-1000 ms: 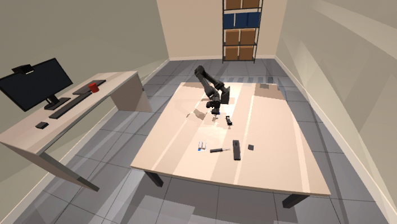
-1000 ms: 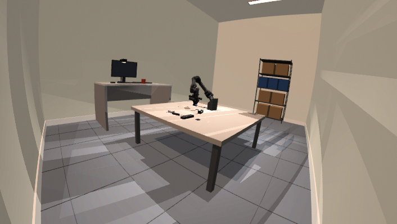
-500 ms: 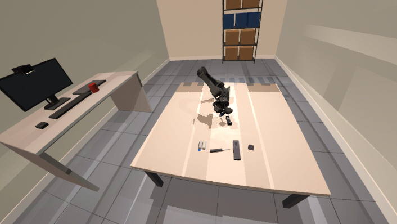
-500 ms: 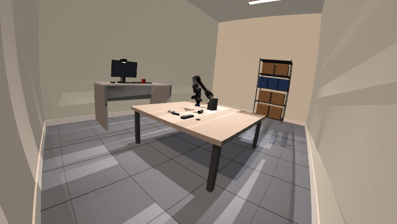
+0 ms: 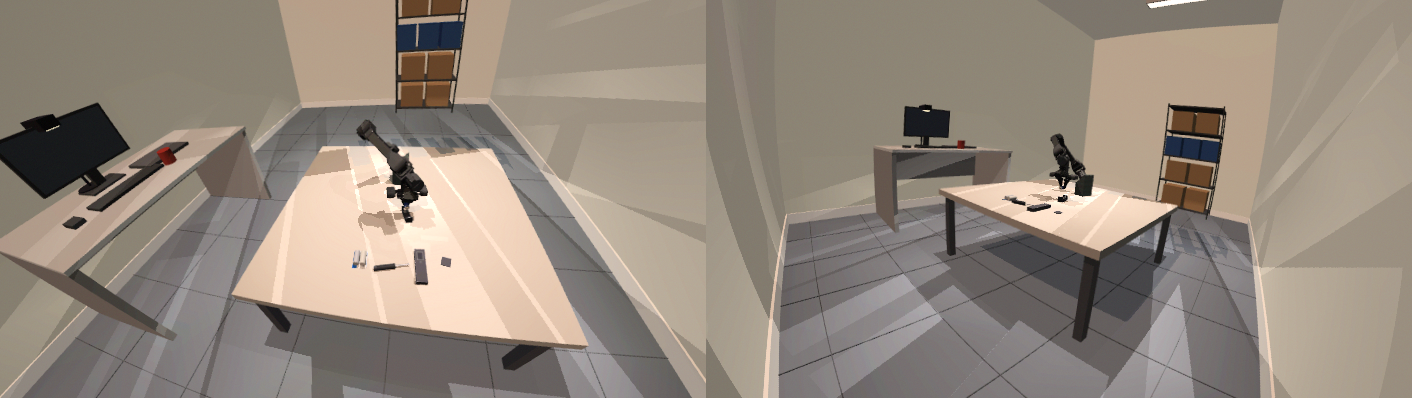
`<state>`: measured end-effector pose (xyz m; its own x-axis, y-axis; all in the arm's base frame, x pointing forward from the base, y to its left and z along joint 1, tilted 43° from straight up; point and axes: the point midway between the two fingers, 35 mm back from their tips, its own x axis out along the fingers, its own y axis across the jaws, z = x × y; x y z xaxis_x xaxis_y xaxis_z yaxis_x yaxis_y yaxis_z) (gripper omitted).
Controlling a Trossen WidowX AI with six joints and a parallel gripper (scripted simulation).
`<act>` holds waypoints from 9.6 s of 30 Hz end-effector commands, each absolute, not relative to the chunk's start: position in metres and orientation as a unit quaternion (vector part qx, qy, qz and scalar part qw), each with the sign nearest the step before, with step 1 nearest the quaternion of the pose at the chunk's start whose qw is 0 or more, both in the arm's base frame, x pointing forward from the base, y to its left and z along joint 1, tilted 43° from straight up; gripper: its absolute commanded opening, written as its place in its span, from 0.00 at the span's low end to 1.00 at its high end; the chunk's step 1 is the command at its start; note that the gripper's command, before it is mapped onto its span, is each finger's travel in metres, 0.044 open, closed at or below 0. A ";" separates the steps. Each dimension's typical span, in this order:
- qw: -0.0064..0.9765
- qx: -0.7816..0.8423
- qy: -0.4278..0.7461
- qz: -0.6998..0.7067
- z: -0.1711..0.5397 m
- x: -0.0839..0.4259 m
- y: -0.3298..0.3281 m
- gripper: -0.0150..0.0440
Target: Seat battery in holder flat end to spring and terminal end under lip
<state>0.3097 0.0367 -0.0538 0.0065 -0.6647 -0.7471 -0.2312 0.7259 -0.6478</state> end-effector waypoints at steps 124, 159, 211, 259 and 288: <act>0.741 -0.373 0.558 -0.027 -0.105 0.288 -0.006 0.39; 0.701 -0.347 0.621 -0.053 -0.113 0.297 -0.004 0.39; 0.620 -0.330 0.705 -0.094 -0.112 0.302 -0.008 0.39; 0.575 -0.316 0.746 -0.114 -0.109 0.306 -0.010 0.39; 0.577 -0.316 0.745 -0.113 -0.111 0.315 -0.008 0.39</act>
